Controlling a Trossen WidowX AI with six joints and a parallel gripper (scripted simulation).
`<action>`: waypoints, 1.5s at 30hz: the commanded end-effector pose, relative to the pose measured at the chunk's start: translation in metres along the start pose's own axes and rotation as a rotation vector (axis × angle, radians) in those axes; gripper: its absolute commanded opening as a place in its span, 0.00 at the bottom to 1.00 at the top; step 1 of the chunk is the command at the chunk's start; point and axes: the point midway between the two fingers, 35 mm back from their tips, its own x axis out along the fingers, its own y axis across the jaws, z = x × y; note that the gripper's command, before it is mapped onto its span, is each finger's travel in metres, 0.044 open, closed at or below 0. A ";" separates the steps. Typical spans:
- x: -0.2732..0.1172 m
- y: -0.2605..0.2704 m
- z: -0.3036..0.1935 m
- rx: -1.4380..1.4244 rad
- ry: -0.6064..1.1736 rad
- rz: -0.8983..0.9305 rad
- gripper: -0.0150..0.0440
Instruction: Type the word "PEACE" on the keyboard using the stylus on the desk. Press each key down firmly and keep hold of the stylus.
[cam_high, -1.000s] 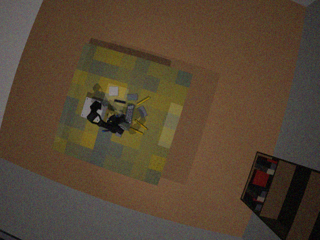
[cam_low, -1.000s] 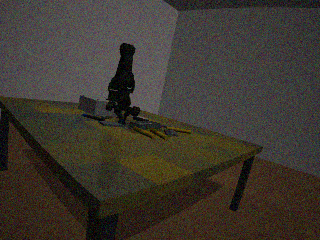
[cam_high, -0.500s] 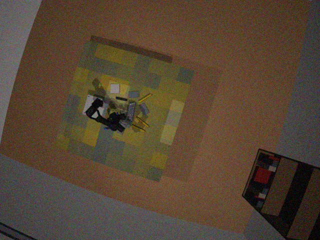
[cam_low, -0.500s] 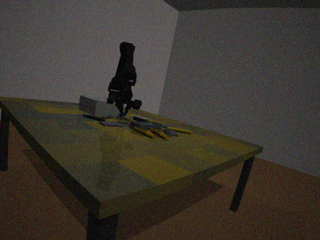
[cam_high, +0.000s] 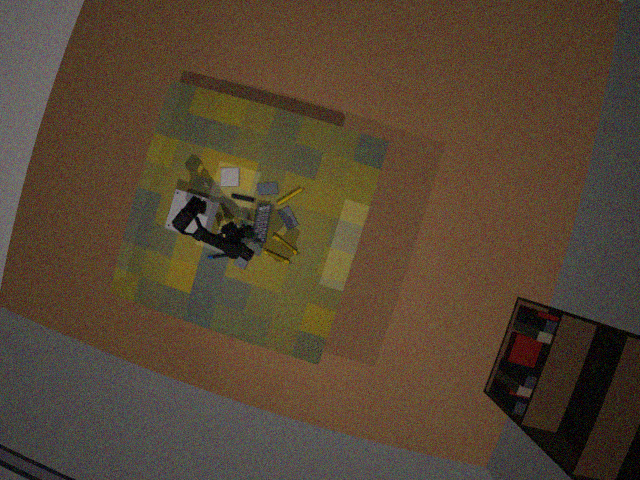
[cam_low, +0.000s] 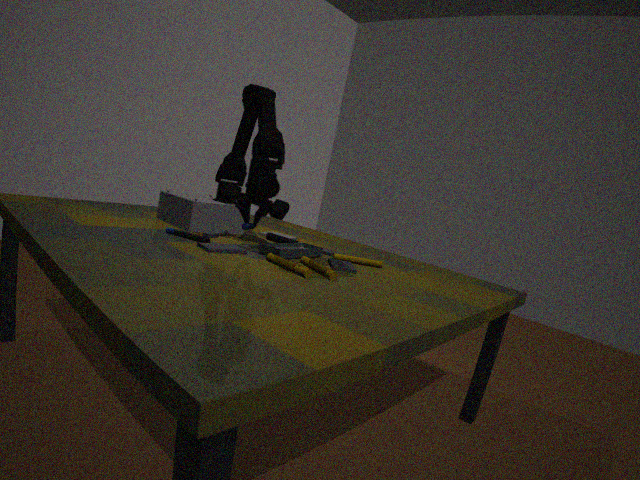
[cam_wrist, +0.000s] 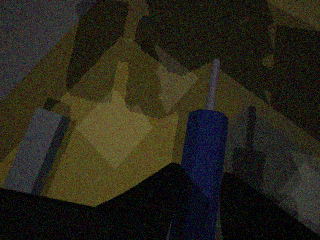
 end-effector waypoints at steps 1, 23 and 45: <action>0.003 -0.006 0.002 0.029 0.031 0.083 0.25; -0.006 -0.052 0.015 0.275 0.439 0.404 0.25; -0.028 -0.125 0.057 0.483 1.110 0.317 0.25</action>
